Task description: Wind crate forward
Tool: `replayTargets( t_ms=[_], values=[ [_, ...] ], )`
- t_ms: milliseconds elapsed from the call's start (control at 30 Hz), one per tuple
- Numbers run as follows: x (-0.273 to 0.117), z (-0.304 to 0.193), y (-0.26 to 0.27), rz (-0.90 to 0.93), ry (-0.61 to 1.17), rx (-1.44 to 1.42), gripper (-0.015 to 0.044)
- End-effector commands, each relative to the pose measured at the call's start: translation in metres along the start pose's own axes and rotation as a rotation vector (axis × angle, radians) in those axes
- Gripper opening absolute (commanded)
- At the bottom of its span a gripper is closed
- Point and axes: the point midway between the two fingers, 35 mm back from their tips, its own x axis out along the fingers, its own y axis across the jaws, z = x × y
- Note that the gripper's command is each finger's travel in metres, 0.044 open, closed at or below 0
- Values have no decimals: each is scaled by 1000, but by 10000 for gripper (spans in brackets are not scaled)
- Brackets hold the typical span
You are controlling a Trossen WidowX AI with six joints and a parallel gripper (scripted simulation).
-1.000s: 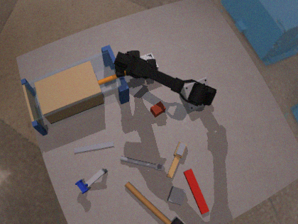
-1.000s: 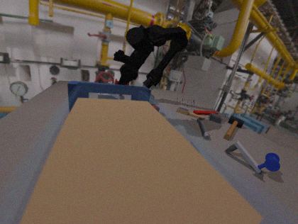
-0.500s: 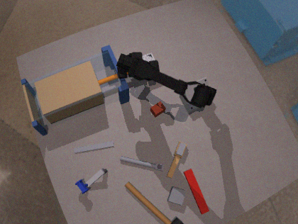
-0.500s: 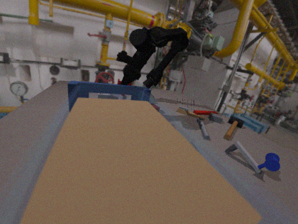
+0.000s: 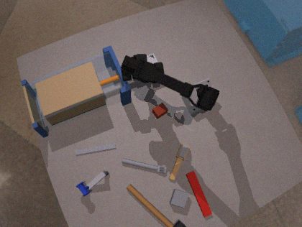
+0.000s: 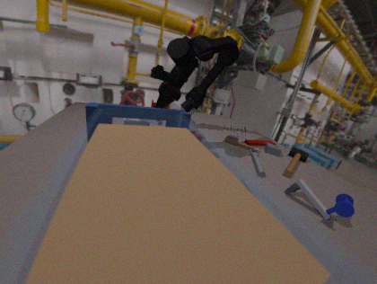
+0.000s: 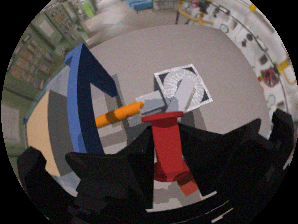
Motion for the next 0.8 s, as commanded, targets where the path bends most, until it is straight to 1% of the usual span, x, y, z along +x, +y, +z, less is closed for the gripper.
replayTargets(
  t_ms=[0, 767],
  values=[
    [0, -10, -16, -33, 26, 6, 0],
    [-4, -16, -40, -35, 26, 6, 0]
  ],
)
